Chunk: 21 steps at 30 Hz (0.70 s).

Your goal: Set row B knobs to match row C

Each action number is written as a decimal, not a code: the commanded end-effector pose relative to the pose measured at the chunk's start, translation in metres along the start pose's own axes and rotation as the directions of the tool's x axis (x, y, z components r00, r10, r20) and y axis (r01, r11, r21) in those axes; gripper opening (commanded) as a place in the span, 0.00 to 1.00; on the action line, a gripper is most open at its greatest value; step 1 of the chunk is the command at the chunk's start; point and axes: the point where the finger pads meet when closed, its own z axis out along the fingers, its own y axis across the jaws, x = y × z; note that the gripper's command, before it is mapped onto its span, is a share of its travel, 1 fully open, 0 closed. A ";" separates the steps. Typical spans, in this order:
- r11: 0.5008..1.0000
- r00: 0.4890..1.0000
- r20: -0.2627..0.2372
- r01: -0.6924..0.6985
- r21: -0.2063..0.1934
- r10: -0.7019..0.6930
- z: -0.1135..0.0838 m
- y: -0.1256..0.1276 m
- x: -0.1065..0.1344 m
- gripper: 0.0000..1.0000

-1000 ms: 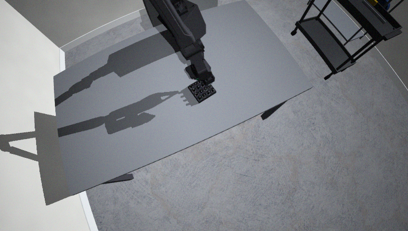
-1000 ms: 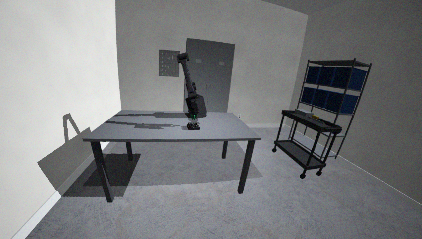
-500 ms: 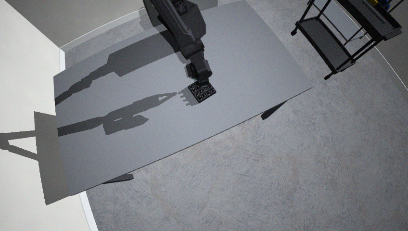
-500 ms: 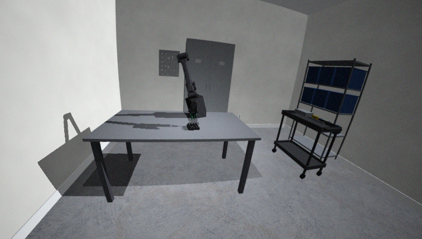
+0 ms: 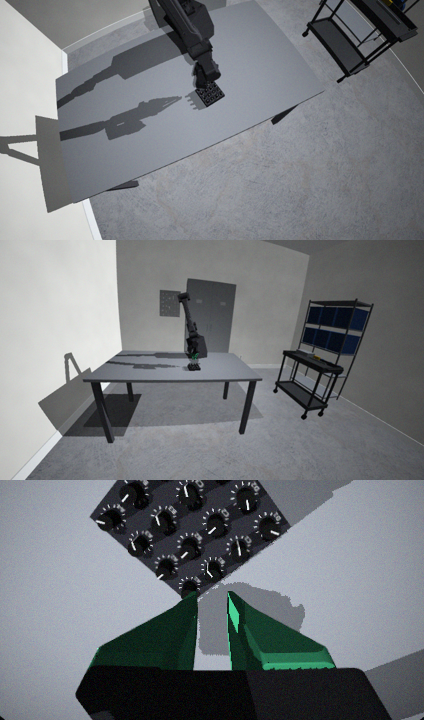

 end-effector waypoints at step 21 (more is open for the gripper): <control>0.817 0.817 0.001 -0.577 0.011 0.577 -0.013 0.003 0.008 0.19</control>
